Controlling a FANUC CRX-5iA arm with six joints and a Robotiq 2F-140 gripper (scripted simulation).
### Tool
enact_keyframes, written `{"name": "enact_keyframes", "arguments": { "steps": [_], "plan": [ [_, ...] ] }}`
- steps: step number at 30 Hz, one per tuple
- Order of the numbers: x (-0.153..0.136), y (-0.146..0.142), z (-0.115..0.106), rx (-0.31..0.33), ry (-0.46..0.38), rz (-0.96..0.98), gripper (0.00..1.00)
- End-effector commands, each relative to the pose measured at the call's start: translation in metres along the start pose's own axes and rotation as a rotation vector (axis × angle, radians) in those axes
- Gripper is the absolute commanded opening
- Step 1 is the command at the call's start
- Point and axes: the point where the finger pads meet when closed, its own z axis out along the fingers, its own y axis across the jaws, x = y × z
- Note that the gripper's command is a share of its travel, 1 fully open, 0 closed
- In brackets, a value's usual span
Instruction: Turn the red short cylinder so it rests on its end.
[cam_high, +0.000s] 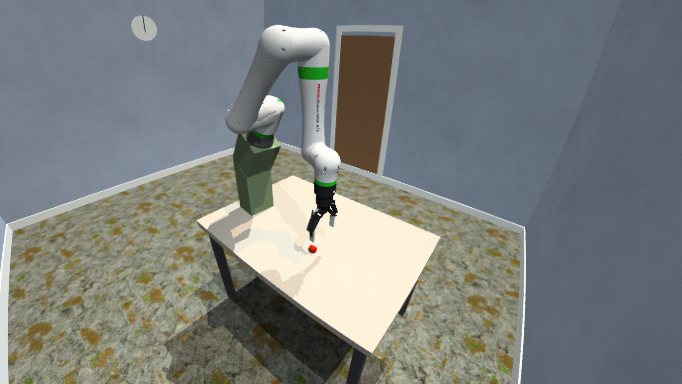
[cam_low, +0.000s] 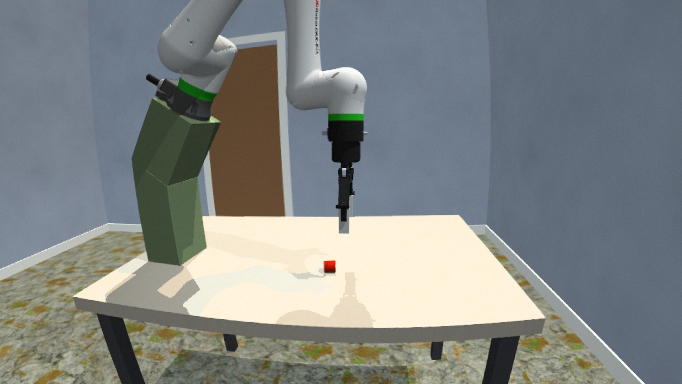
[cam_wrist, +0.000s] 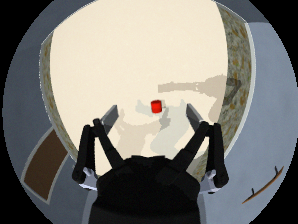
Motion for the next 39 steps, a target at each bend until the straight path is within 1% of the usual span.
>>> {"name": "enact_keyframes", "arguments": {
  "steps": [1,36,37,39],
  "plan": [
    [-0.0001,0.0000,0.0002,-0.003,0.006,0.000,1.00],
    [-0.0001,0.0000,0.0002,-0.003,0.006,0.000,1.00],
    [-0.0080,0.0017,-0.0013,-0.003,0.010,0.001,1.00],
    [-0.0080,0.0017,-0.0013,-0.003,0.010,0.001,1.00]
  ]
}}
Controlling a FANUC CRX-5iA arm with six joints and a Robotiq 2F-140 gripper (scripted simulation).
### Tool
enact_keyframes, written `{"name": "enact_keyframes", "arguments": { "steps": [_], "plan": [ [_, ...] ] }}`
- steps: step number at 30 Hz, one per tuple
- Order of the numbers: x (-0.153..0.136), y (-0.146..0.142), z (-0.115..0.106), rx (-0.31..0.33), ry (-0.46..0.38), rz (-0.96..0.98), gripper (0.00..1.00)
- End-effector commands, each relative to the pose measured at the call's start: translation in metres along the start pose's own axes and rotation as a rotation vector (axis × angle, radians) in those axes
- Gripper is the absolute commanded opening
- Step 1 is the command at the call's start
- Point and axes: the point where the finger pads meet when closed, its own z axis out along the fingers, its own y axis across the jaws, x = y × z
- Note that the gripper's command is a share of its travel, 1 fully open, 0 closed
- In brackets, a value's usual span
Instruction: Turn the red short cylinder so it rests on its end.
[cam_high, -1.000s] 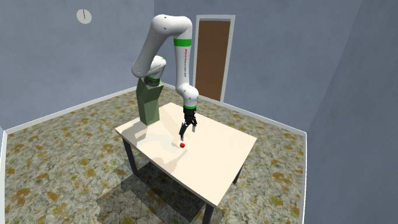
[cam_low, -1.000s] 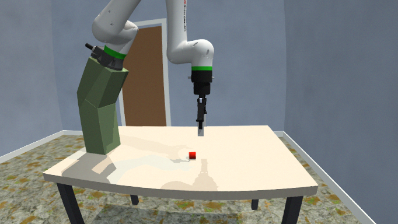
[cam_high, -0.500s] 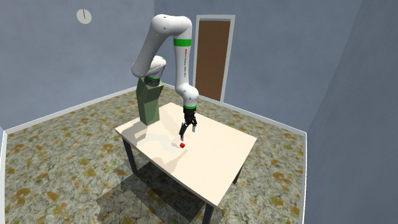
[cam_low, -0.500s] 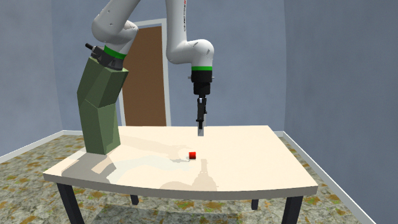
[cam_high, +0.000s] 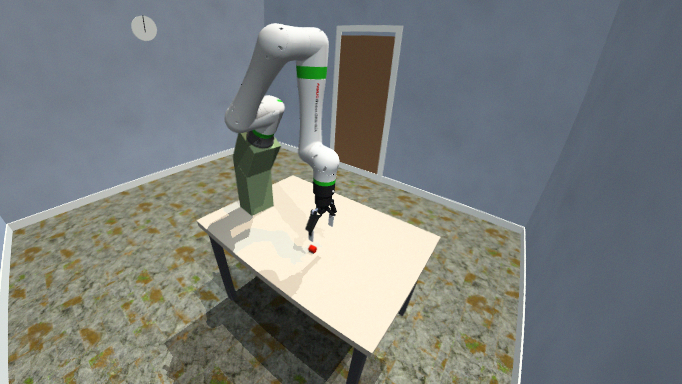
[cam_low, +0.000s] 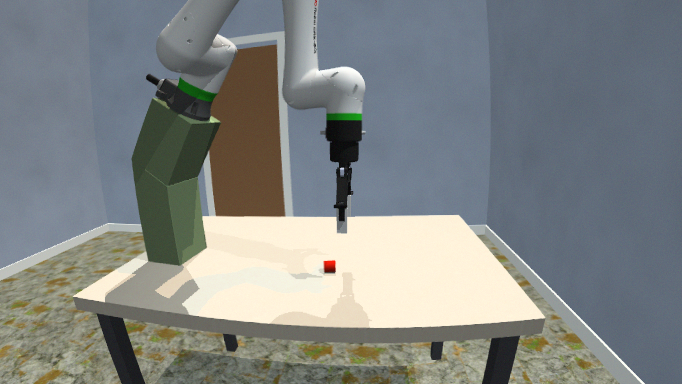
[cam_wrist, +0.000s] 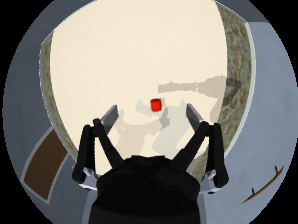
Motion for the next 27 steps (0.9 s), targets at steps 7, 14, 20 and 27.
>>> {"name": "enact_keyframes", "arguments": {
  "steps": [7,14,20,27],
  "plan": [
    [-0.003,0.000,0.000,-0.004,0.012,0.000,1.00],
    [-0.003,0.000,0.000,-0.004,0.012,0.000,1.00],
    [-0.010,0.002,-0.002,-0.004,0.016,0.001,1.00],
    [-0.022,0.005,-0.004,-0.004,0.021,0.002,1.00]
  ]
}}
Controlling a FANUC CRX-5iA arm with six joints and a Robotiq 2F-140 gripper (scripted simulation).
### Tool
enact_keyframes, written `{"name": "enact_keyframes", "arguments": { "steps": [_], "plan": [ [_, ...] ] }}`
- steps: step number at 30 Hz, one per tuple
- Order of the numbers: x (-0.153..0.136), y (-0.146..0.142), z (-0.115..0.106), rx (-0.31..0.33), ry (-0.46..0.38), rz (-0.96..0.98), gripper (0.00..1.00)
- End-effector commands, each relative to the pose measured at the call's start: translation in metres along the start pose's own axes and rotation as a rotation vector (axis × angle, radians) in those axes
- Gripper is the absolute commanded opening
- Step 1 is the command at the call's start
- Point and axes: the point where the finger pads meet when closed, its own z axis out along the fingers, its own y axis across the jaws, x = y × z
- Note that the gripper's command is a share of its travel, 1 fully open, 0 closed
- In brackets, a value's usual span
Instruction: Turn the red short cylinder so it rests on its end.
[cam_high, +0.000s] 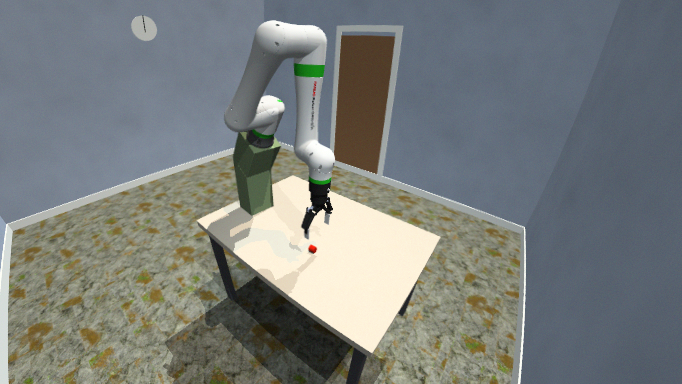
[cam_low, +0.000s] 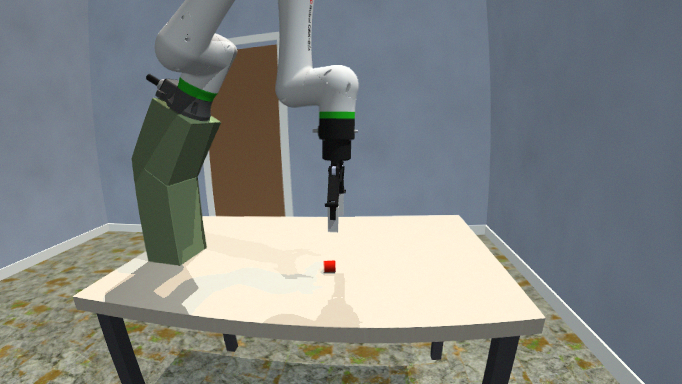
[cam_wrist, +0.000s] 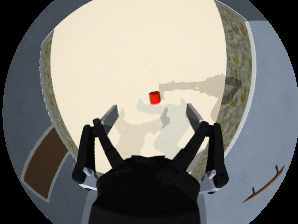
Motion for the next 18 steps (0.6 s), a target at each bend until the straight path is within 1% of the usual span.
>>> {"name": "enact_keyframes", "arguments": {
  "steps": [1,4,5,18],
  "plan": [
    [-0.0004,0.0000,0.0003,-0.012,0.034,0.000,1.00],
    [-0.0004,0.0000,0.0003,-0.012,0.034,0.000,1.00],
    [-0.0053,0.0011,-0.0007,-0.012,0.037,0.000,1.00],
    [-0.0053,0.0011,-0.0007,-0.012,0.037,0.000,1.00]
  ]
}}
